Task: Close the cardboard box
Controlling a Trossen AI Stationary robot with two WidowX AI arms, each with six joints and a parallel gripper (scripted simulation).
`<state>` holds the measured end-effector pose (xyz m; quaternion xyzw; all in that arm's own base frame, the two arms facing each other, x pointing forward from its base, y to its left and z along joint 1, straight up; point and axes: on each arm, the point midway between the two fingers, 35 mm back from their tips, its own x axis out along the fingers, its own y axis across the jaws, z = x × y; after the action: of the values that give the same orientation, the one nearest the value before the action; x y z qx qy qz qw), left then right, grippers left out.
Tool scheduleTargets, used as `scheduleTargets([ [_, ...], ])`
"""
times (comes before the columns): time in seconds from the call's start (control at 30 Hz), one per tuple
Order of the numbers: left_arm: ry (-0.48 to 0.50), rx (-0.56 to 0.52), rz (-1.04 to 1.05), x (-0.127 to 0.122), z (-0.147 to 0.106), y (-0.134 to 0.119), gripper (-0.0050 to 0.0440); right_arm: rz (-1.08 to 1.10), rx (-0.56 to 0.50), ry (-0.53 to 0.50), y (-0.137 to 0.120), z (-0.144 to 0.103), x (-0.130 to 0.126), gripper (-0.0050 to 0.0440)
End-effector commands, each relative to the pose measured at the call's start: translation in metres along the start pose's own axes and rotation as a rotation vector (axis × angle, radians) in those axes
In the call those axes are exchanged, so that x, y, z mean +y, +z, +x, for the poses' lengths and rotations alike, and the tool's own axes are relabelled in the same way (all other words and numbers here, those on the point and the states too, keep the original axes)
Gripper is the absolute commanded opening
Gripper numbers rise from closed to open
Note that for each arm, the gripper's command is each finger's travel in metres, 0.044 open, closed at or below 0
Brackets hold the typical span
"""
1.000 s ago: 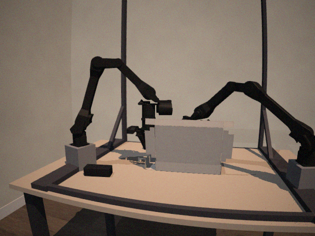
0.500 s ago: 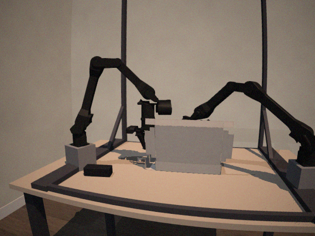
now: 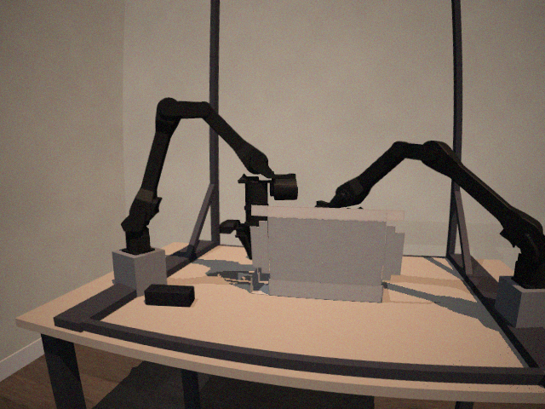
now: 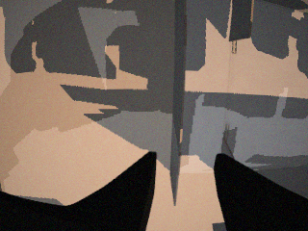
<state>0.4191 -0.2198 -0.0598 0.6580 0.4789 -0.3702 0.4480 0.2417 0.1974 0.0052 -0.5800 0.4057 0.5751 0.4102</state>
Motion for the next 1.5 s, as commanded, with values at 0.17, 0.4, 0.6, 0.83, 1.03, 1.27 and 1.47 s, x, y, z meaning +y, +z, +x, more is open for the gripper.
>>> scheduleTargets([
  [0.17, -0.020, -0.005, 0.005, -0.005, 0.011, 0.004, 0.0101, 0.002, -0.004, -0.007, 0.001, 0.012, -0.002, 0.0151],
  [0.4, -0.020, -0.005, 0.005, -0.005, 0.011, 0.004, 0.0101, 0.002, -0.004, -0.006, 0.001, 0.020, -0.002, 0.0151],
  [0.6, -0.020, -0.005, 0.005, -0.005, 0.011, 0.004, 0.0101, 0.002, -0.004, -0.006, 0.001, 0.030, -0.002, 0.0151],
  [0.83, -0.020, -0.005, 0.005, -0.005, 0.011, 0.004, 0.0101, 0.002, -0.004, -0.006, 0.001, 0.042, -0.002, 0.0151],
  [1.03, -0.020, -0.005, 0.005, -0.005, 0.011, 0.004, 0.0101, 0.002, -0.004, -0.006, 0.001, 0.062, 0.000, 0.0079],
  [1.27, -0.020, -0.005, 0.005, -0.005, 0.011, 0.004, 0.0101, 0.002, -0.004, -0.006, 0.001, 0.066, 0.000, 0.0015],
  [1.47, -0.020, -0.005, 0.005, -0.005, 0.011, 0.004, 0.0101, 0.002, -0.004, -0.006, 0.001, 0.066, 0.000, 0.0003],
])
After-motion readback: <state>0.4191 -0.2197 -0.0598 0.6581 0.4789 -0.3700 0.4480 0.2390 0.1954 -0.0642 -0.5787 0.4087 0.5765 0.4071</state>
